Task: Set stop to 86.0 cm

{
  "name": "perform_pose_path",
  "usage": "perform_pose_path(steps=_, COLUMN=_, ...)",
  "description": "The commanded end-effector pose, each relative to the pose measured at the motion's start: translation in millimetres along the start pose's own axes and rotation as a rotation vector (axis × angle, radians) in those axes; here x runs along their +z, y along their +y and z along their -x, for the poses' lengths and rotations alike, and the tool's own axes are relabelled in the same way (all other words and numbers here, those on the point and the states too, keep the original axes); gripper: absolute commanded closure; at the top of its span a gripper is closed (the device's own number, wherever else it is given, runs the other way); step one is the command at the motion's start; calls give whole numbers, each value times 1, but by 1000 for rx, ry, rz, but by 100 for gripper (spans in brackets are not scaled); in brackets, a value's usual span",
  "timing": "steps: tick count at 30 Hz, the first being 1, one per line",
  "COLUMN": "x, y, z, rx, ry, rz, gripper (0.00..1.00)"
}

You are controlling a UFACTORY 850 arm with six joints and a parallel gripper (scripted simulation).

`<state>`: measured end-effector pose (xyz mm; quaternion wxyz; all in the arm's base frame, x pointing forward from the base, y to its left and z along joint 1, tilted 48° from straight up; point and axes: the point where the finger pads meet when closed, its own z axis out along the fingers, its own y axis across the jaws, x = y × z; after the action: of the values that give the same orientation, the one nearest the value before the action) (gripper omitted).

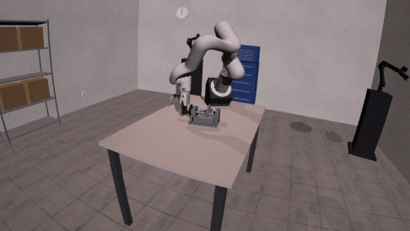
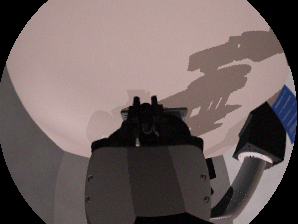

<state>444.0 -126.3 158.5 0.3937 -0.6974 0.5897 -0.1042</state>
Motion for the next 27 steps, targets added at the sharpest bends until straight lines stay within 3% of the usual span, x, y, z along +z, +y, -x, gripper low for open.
perform_pose_path(steps=1, x=-6, y=-1, z=0, rx=0, ry=1, rz=0, gripper=94)
perform_pose_path(steps=14, x=-23, y=1, z=0, rx=0, ry=1, rz=0, gripper=94)
perform_pose_path(steps=27, x=-39, y=25, z=0, rx=0, ry=1, rz=0, gripper=94)
